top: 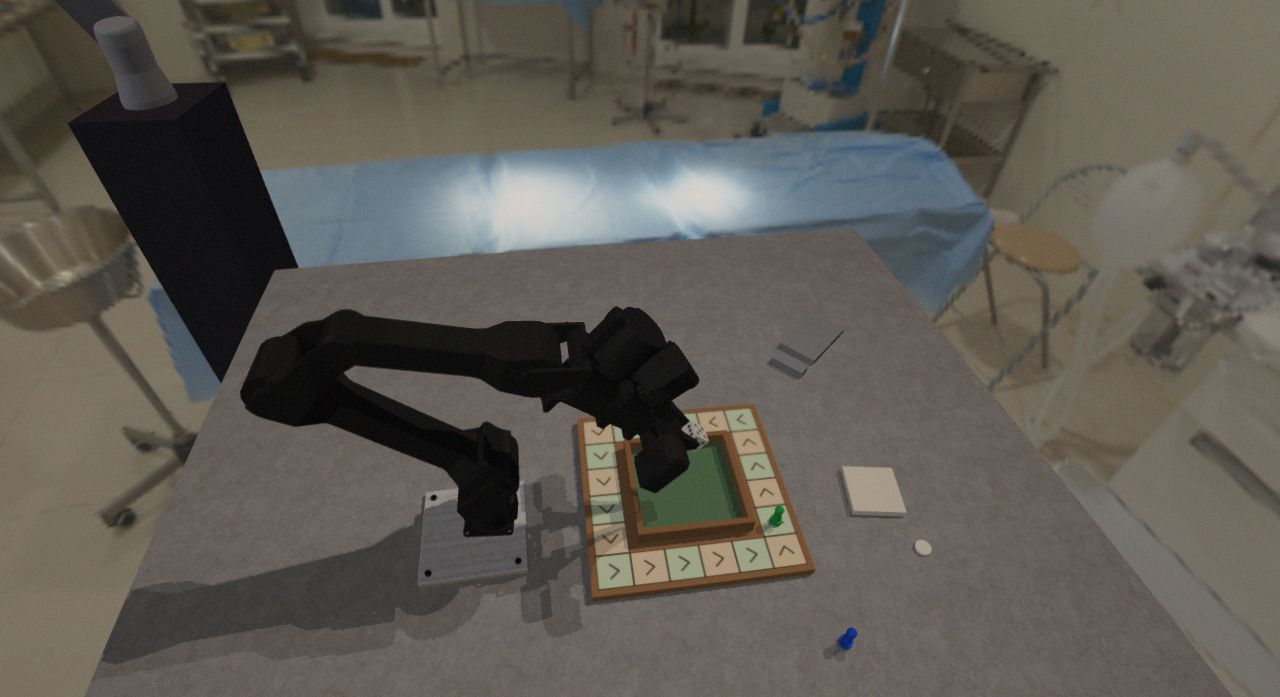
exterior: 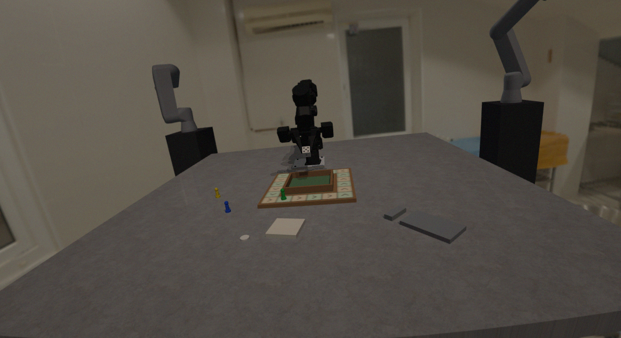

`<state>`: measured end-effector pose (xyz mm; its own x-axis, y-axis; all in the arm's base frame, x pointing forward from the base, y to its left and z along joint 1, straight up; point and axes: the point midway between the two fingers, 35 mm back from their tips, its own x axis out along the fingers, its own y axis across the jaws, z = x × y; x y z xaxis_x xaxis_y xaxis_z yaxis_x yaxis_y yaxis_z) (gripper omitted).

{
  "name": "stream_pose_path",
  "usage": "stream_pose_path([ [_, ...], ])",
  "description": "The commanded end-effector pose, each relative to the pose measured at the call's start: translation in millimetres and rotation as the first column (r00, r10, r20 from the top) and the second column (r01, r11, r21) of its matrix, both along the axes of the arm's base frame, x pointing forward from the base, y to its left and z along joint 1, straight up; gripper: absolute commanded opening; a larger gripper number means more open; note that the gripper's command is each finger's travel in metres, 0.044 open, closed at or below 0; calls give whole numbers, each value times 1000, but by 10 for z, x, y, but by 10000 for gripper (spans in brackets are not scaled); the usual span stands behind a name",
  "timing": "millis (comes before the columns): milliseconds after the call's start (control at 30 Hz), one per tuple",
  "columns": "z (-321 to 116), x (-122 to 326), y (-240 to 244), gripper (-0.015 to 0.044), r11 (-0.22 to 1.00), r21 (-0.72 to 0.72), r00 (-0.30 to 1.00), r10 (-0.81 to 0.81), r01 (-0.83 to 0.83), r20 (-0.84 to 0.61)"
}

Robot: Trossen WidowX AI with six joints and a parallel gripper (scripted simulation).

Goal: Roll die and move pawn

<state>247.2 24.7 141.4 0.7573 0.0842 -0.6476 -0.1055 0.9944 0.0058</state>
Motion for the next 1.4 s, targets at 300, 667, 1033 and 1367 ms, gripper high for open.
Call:
stream_pose_path([
  [300, 399, -5, -2, 440, 1000, -1, 1000, -7, 7, 1],
  [667, 141, 149, 10, 440, 999, -52, 878, -17, -9, -478],
  [1033, -10, 219, 25, 440, 997, -67, 727, -27, -26, -686],
  [1367, -151, 1122, -461, 200, 996, -89, 690, -82, 27, -719],
])
